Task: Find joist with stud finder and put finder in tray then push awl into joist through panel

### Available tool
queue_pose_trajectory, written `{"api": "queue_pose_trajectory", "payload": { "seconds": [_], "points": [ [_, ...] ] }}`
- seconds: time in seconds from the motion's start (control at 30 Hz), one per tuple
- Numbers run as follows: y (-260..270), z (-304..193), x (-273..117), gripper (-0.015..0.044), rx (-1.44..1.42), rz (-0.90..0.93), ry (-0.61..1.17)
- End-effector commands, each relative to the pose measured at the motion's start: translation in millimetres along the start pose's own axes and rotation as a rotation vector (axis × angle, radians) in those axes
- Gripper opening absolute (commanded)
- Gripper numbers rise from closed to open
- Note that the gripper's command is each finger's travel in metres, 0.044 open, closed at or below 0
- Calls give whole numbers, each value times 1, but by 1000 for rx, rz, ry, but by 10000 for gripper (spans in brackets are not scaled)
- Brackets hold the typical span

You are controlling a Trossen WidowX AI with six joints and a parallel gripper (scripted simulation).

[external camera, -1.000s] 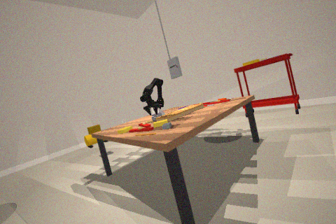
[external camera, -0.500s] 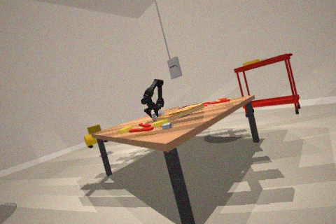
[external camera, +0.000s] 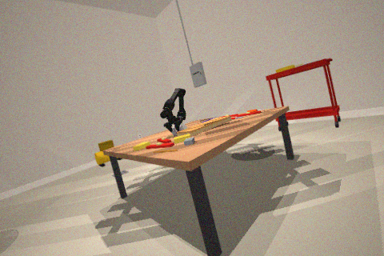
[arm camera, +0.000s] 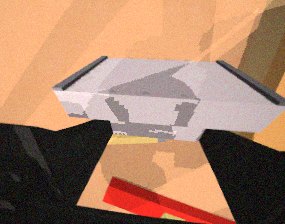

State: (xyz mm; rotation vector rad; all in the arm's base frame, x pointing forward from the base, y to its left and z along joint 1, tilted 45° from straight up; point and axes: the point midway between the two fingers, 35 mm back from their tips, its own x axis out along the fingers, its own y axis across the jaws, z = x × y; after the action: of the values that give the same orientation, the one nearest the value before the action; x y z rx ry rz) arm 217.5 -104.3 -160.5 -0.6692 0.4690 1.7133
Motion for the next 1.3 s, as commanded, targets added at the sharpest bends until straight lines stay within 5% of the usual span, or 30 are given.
{"api": "queue_pose_trajectory", "payload": {
  "seconds": [0.0, 0.13, 0.57, 1.27],
  "points": [
    [0, 0, 1, 367, 5, -1, -1],
    [0, 0, 1, 340, 5, -1, -1],
    [-1, 1, -22, 0, 5, -1, 0],
    [0, 6, -59, 0, 6, 0, 0]
  ]
}}
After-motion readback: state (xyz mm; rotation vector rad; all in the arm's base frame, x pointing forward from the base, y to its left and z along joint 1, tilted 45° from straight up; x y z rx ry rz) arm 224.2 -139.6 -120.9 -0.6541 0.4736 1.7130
